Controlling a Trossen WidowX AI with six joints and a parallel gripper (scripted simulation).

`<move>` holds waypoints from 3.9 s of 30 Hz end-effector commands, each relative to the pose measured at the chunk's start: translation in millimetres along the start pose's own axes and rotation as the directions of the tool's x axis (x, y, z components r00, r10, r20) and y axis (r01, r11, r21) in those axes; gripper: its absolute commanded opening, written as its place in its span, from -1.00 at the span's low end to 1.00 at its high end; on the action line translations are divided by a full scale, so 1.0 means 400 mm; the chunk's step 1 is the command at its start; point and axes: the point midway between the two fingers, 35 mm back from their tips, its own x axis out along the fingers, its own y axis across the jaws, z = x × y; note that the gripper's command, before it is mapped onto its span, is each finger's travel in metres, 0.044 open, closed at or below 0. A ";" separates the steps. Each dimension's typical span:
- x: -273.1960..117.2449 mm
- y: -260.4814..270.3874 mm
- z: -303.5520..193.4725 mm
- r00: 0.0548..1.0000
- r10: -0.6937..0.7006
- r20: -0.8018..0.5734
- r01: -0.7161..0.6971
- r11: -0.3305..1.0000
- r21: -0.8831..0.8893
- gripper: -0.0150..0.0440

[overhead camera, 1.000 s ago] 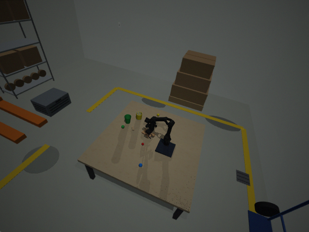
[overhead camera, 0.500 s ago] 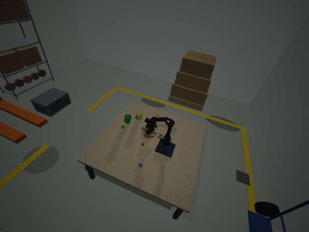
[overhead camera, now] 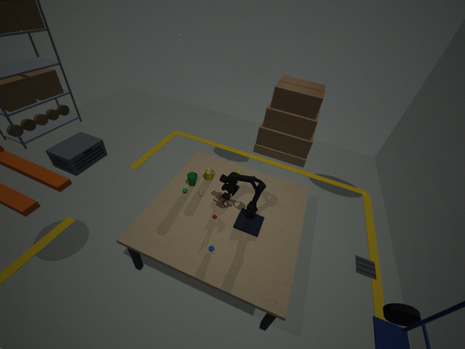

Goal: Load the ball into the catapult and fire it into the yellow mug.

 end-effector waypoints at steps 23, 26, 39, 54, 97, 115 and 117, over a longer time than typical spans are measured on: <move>-0.041 0.000 0.274 0.999 0.005 0.033 -0.005 1.000 0.004 1.00; 0.028 0.000 0.274 0.999 0.005 0.033 -0.005 1.000 0.004 1.00; 0.063 0.000 0.277 0.999 0.005 0.033 -0.005 1.000 0.004 1.00; 0.124 0.001 0.280 0.999 0.005 0.033 -0.005 1.000 0.004 1.00; 0.037 -0.072 0.265 0.999 0.001 0.036 -0.004 0.996 0.088 -0.49; 0.077 -0.215 0.233 0.999 -0.004 0.032 -0.004 0.970 0.242 -0.49; 0.085 -0.216 0.234 0.999 -0.004 0.032 -0.004 0.970 0.242 -0.49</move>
